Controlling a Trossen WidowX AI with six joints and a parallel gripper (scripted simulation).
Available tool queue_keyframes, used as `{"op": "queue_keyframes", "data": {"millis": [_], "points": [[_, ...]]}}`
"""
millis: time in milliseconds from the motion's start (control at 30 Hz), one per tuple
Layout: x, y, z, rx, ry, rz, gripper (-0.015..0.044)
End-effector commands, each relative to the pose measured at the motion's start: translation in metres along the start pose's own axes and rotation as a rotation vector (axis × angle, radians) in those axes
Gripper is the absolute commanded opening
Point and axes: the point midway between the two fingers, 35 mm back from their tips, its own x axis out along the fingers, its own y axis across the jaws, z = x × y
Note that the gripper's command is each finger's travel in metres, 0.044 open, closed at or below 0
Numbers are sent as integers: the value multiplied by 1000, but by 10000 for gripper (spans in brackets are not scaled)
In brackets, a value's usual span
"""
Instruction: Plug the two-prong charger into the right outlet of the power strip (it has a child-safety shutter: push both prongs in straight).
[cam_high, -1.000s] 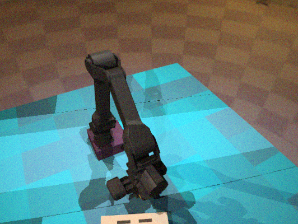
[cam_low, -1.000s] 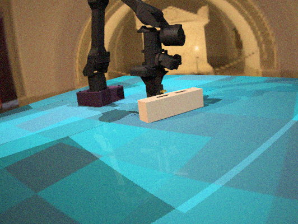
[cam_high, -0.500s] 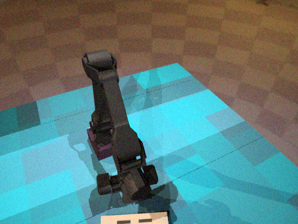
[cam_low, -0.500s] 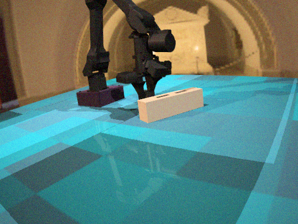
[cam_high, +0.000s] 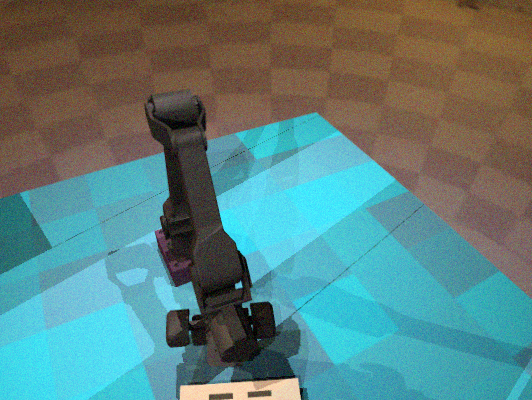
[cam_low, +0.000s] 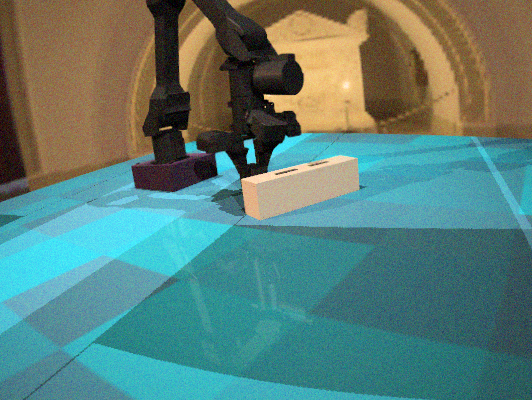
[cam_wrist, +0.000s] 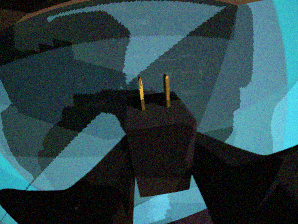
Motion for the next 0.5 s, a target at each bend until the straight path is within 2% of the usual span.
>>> {"op": "queue_keyframes", "data": {"millis": [0, 467], "points": [[1, 0, 6, 12, 4, 2, 0], [0, -3, 25, 32, 2, 3, 0]]}}
